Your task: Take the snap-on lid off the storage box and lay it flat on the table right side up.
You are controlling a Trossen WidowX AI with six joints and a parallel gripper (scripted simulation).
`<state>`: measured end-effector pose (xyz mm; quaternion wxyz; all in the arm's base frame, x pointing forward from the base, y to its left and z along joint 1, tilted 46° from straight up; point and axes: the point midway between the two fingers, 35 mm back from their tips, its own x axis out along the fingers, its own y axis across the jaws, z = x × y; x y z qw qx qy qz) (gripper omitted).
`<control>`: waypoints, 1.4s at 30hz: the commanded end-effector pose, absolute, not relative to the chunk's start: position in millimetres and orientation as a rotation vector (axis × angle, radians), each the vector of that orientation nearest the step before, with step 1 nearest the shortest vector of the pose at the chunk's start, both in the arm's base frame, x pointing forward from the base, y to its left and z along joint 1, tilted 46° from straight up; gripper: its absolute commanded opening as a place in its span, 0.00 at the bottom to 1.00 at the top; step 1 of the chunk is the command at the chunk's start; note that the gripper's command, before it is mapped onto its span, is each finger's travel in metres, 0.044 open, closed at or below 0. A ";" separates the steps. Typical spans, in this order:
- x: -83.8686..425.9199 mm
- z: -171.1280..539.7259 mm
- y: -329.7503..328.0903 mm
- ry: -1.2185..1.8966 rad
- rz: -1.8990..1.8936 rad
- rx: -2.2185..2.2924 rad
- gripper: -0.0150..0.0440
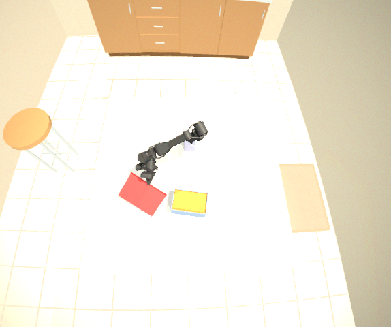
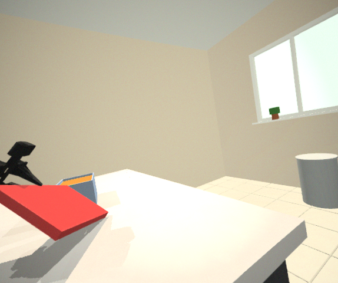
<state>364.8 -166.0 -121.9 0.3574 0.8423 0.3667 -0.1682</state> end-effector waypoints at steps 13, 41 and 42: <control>362.3 -133.4 -154.6 0.953 -0.440 2.176 0.25; 359.2 -149.4 -138.8 0.953 -0.440 2.177 0.25; 359.1 -149.9 -138.2 0.953 -0.440 2.177 0.25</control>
